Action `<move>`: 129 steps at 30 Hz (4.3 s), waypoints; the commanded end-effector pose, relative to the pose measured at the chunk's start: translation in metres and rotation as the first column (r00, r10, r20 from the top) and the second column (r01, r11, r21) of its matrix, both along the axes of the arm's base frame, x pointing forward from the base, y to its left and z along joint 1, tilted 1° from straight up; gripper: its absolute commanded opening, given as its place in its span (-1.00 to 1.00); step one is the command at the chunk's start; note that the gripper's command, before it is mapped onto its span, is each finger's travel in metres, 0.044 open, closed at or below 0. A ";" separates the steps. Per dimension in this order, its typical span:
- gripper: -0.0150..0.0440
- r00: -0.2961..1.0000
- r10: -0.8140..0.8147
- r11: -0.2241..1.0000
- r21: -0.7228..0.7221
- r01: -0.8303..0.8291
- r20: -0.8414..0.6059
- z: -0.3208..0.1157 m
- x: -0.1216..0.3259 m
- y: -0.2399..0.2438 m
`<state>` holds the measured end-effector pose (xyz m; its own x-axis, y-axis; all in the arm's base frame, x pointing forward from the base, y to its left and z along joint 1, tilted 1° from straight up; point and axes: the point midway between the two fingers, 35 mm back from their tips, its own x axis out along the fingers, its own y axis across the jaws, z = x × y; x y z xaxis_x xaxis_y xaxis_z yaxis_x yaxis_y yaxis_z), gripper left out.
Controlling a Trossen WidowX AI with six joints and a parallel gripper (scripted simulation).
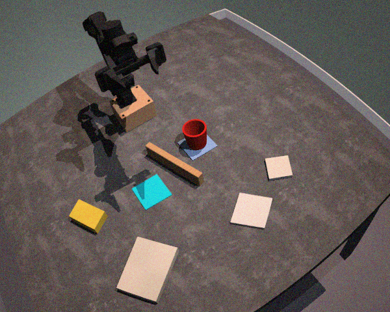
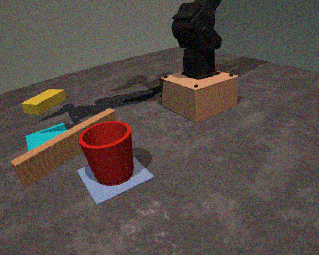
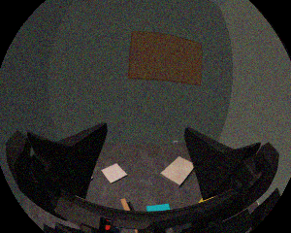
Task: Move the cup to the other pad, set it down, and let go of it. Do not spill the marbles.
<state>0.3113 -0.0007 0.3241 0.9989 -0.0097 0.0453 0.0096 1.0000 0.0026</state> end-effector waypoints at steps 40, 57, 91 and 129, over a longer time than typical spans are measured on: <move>0.01 -0.008 0.036 0.550 0.013 0.835 -0.999 -0.266 -0.063 0.113; 0.01 -0.008 0.036 0.550 0.013 0.835 -0.999 -0.294 -0.062 0.114; -0.39 -0.005 0.034 0.553 0.015 0.833 -0.999 -0.324 -0.063 0.113; -0.49 -0.004 0.035 0.551 0.016 0.834 -0.999 -0.255 -0.059 0.114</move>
<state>0.2524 0.1129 0.0690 0.0132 -0.0082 -0.9999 0.8358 0.5490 0.0065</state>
